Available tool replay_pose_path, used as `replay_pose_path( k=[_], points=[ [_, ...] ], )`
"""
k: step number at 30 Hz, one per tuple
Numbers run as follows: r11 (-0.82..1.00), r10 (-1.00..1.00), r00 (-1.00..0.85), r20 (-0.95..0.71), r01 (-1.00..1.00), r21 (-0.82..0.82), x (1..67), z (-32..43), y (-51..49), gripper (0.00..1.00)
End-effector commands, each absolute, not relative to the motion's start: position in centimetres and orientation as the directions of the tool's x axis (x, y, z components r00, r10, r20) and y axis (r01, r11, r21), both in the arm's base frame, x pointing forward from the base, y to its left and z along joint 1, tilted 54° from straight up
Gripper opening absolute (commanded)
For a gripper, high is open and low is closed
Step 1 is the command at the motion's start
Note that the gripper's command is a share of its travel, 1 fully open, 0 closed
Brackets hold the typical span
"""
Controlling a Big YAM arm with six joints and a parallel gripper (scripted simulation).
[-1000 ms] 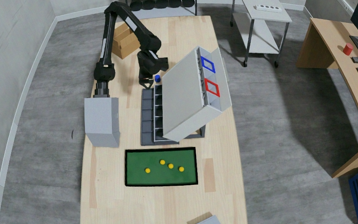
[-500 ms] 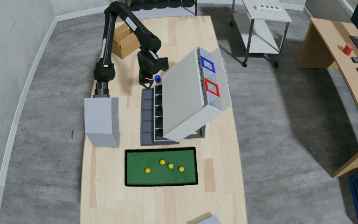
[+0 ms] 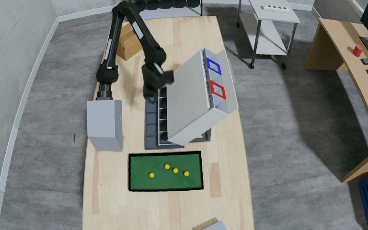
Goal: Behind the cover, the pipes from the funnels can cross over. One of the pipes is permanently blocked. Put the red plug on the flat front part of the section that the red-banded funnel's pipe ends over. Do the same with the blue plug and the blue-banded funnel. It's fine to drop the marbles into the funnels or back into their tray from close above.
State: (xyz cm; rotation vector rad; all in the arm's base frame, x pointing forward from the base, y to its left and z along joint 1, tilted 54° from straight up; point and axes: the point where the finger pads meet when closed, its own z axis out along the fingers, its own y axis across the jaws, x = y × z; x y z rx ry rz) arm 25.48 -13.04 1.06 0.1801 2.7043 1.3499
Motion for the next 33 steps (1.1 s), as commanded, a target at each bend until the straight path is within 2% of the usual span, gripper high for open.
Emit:
replay_pose_path(
  k=[1,6,23,33],
  points=[
    [0.602,0.165,-0.984,-0.063,0.049,0.797,25.5,-2.9,-14.2,0.8],
    [0.602,0.159,-0.985,-0.063,0.046,0.797,25.5,-7.8,-14.7,0.8],
    [0.587,0.158,-0.987,-0.035,0.065,0.807,25.3,-12.8,-15.1,0.8],
    [0.595,0.155,-0.987,-0.052,0.052,0.802,25.3,-12.9,-15.1,0.8]
  ],
)
